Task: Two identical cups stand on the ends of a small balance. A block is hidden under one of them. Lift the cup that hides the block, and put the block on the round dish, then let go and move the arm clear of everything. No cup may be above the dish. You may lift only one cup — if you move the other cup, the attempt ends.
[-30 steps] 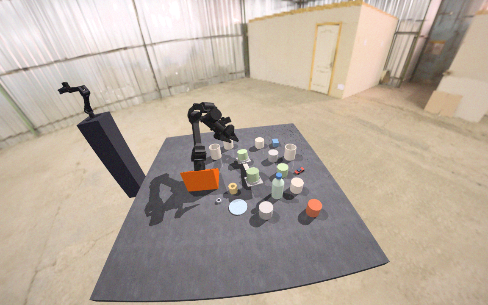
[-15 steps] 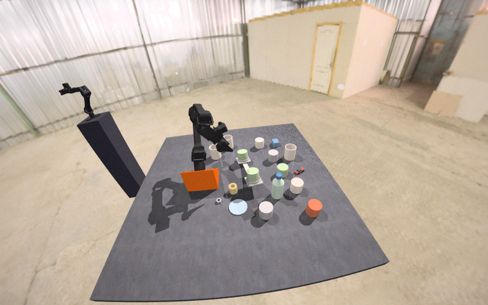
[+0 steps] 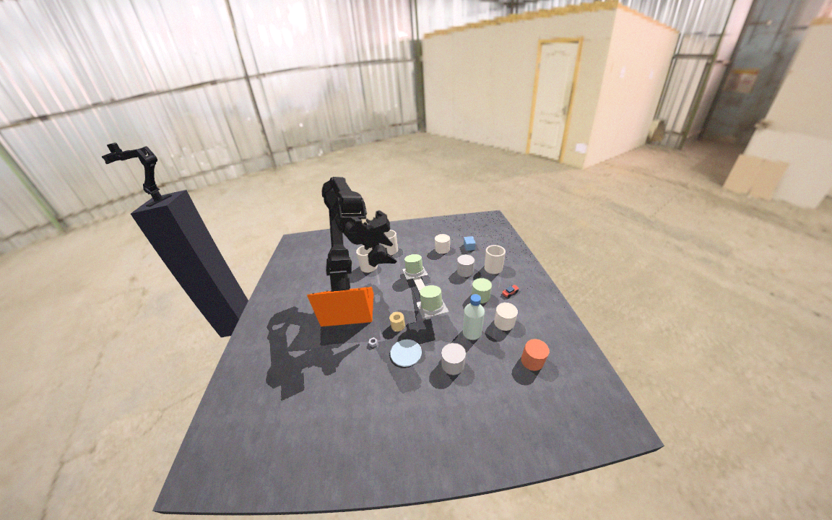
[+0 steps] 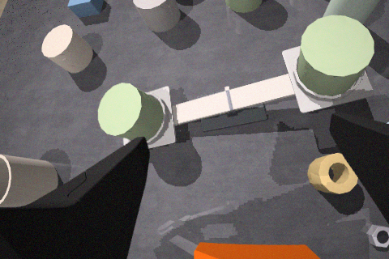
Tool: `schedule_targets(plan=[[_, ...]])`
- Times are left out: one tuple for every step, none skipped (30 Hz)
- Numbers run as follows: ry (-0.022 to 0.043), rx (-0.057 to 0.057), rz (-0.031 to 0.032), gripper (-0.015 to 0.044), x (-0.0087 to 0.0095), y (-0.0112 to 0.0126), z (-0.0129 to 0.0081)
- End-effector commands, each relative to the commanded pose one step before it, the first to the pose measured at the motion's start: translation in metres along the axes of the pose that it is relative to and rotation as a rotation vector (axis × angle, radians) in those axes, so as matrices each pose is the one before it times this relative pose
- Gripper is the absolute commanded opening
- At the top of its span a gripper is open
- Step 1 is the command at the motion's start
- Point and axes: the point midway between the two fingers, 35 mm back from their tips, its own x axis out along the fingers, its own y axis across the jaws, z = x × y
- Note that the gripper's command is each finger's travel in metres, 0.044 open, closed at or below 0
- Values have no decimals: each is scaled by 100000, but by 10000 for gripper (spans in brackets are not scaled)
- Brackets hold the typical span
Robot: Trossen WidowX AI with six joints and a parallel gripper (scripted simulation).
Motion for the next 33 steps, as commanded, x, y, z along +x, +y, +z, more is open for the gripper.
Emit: schedule_targets(plan=[[6221, 8961, 1161, 440, 987, 450, 333], [1763, 2728, 237, 440, 293, 168, 89], [1759, 2719, 164, 440, 293, 173, 86], [1641, 2963, 43, 440, 270, 172, 91], [1637, 2970, -27, 440, 271, 179, 88], [1621, 2961, -97, 440, 271, 186, 83], [1603, 2952, -165, 440, 271, 192, 79], [1582, 2944, -231, 440, 271, 198, 74], [1557, 2935, -296, 440, 271, 204, 69], [1530, 2926, -360, 440, 271, 210, 63], [1501, 2918, -422, 440, 271, 216, 57], [1469, 2910, -481, 440, 271, 222, 50], [1434, 2901, -539, 440, 270, 227, 43], [1683, 2518, -540, 440, 341, 321, 12], [1653, 2520, -604, 440, 342, 328, 1], [1613, 2510, -663, 440, 341, 333, -11], [1570, 2500, -720, 440, 341, 337, -23], [1525, 2491, -774, 440, 341, 341, -35], [1479, 2481, -826, 440, 340, 345, -48], [1430, 2471, -875, 440, 339, 348, -61], [1378, 2468, -922, 440, 338, 350, -74], [1256, 2610, -972, 440, 319, 326, -72], [1171, 2667, -1014, 440, 310, 317, -78], [795, 2684, -1195, 440, 255, 268, -22], [735, 2709, -1201, 440, 254, 271, -33], [697, 2814, -1181, 440, 251, 267, -46], [644, 2852, -1182, 440, 249, 267, -57], [599, 2910, -1176, 440, 247, 264, -69], [537, 2903, -1187, 440, 246, 266, -81], [475, 2895, -1194, 440, 245, 267, -93], [413, 2888, -1198, 440, 244, 268, -105], [351, 2881, -1199, 440, 243, 268, -118], [291, 2874, -1196, 440, 241, 268, -130]])
